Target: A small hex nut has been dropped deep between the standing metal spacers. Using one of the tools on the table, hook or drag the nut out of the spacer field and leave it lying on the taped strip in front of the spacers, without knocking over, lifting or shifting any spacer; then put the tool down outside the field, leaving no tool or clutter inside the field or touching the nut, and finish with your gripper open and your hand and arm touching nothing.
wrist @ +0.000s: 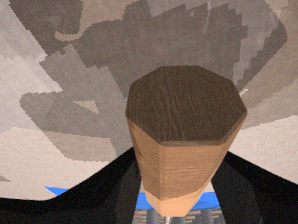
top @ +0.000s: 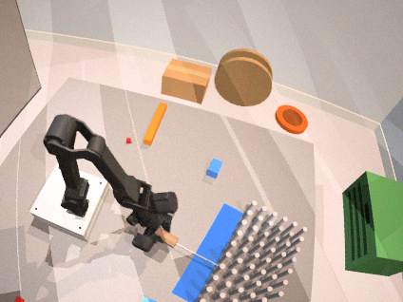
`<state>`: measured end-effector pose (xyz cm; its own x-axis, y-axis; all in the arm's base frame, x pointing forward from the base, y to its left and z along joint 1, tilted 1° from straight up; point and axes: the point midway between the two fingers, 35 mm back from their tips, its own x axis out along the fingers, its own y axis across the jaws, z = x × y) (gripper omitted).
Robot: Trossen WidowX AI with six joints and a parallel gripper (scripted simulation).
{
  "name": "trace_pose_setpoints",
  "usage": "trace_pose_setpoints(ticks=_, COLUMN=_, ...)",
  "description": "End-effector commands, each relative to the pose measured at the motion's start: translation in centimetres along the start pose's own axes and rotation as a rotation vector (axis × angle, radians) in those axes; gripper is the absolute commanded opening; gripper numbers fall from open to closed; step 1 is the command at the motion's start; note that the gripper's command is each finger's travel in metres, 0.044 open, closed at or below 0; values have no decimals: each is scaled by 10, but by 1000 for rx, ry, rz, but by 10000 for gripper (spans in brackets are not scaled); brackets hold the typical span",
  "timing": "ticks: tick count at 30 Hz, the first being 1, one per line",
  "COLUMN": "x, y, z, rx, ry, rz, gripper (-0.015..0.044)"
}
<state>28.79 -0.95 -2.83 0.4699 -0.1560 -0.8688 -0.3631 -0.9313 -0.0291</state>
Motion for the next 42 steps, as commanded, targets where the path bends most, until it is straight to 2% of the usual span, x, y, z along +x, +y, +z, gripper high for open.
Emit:
trace_pose_setpoints(ticks=1, x=-2, y=1, z=2, rx=6, ry=5, rz=4, gripper=0)
trace_pose_setpoints(ticks=42, x=-15, y=1, z=25, rx=6, ry=3, rz=4, gripper=0)
